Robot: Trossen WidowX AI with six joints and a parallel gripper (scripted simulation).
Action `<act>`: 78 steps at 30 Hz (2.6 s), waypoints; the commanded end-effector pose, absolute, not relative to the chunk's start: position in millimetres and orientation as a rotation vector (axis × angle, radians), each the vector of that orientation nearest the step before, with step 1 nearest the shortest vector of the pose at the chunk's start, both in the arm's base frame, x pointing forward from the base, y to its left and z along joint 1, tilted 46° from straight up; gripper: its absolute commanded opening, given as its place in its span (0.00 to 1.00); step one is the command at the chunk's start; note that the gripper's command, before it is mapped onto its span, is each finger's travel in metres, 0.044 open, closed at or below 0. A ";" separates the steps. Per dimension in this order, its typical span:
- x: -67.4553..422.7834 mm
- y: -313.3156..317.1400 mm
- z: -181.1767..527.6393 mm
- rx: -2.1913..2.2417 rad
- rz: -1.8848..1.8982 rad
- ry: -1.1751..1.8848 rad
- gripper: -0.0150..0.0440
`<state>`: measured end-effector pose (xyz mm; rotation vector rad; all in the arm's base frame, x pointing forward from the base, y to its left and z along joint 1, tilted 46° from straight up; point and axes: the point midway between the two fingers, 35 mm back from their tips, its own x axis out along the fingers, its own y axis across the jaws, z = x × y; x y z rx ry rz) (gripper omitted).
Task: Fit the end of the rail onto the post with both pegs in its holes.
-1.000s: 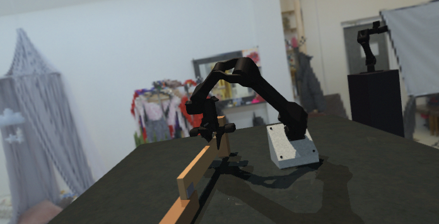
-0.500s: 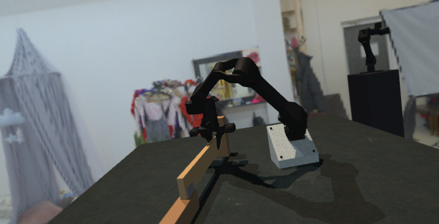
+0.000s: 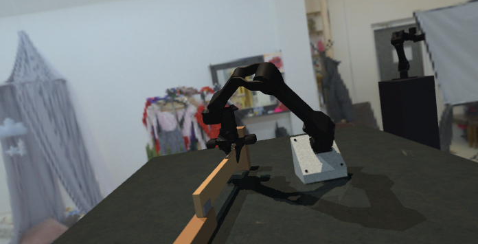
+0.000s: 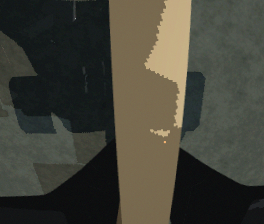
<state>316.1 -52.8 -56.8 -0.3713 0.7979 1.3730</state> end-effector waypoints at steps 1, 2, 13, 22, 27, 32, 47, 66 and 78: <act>316.3 -55.2 -55.1 -0.375 1.363 0.805 0.25; 316.4 -55.0 -54.9 -0.375 1.363 0.805 0.25; 316.8 -51.9 -54.2 -0.375 1.364 0.805 0.25; 316.8 -50.7 -55.2 -0.375 1.364 0.805 0.25; 316.6 -50.1 -55.6 -0.375 1.364 0.805 0.25; 316.4 -50.6 -56.2 -0.375 1.364 0.805 0.25; 315.0 -54.4 -58.6 -0.375 1.363 0.805 0.25; 315.5 -55.2 -56.3 -0.375 1.363 0.805 0.25; 316.8 -53.6 -53.1 -0.375 1.364 0.805 0.25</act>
